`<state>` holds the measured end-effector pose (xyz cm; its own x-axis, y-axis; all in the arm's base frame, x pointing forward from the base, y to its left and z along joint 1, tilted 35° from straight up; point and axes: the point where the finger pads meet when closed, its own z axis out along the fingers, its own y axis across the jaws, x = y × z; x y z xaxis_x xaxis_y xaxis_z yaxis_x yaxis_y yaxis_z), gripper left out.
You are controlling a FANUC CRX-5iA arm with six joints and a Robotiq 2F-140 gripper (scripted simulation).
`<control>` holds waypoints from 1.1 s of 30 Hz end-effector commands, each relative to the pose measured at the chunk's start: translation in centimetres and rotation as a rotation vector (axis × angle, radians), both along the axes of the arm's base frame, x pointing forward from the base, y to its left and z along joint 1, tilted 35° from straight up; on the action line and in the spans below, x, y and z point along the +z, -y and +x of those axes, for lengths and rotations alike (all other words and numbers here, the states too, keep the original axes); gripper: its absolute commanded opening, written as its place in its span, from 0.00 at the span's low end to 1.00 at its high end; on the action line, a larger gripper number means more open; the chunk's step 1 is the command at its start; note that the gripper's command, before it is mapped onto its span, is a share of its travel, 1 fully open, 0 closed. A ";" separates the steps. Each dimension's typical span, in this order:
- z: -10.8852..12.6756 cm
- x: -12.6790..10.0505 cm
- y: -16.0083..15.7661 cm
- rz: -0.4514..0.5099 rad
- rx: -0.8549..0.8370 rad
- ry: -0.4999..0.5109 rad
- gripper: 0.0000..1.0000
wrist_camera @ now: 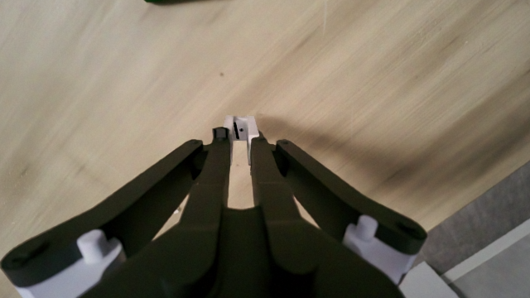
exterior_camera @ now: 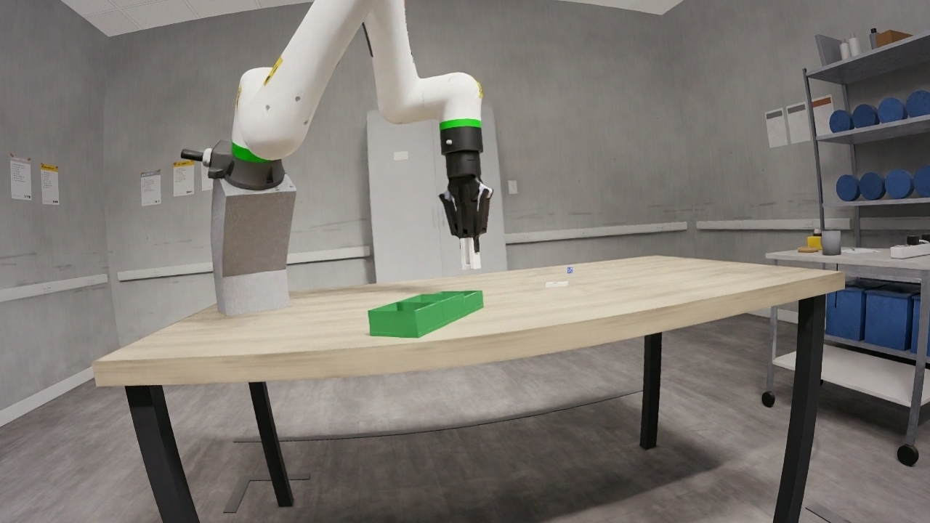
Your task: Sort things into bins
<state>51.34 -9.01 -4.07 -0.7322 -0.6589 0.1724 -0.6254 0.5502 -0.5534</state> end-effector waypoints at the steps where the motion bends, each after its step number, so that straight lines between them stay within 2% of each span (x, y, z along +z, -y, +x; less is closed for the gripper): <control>1: -1.2 0.9 1.9 0.001 0.002 0.001 0.15; 9: -3.5 2.6 5.8 0.001 0.002 0.001 0.15; 18: -5.1 3.7 8.6 0.001 0.002 0.001 0.15; 22: -6.3 4.6 10.5 -0.047 0.147 -0.090 0.15; 33: -8.9 6.4 14.9 -0.047 0.147 -0.090 0.15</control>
<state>43.33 -22.38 1.69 -0.6116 -0.7443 0.2683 -0.7426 0.4230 -0.5193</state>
